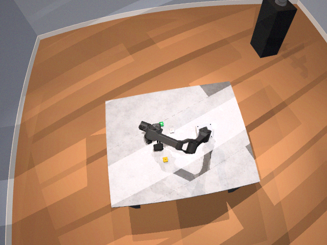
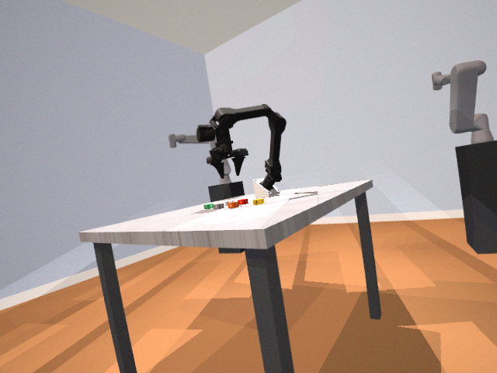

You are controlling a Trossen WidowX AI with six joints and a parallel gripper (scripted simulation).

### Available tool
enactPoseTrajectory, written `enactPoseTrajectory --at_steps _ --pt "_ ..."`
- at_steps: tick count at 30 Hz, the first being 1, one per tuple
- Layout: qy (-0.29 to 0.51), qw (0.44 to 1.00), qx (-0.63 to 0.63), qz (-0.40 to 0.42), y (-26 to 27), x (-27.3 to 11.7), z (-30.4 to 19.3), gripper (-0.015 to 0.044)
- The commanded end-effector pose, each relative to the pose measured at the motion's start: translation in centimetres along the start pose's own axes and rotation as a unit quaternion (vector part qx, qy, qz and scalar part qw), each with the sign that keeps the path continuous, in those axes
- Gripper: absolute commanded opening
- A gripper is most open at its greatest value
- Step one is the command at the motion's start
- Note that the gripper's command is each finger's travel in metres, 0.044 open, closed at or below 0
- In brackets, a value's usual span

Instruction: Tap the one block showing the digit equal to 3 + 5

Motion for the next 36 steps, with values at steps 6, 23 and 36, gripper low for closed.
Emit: enactPoseTrajectory --at_steps 6,23,36 --pt "-0.002 1.000 -0.014 -0.003 0.1 -0.1 0.3 0.0400" --pt "-0.003 1.000 -0.014 -0.004 0.1 3.3 0.6 0.0295" --pt "-0.003 1.000 -0.014 -0.002 0.1 8.0 0.3 0.0020"
Point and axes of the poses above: the point midway between the two fingers, 35 mm back from their tips, its own x axis out along the fingers, its own y axis across the jaws, z = x × y, the point moved 3 cm from there along -x, back along the fingers, and after that the axes turned 10 degrees about x, right-handed, at the moved point
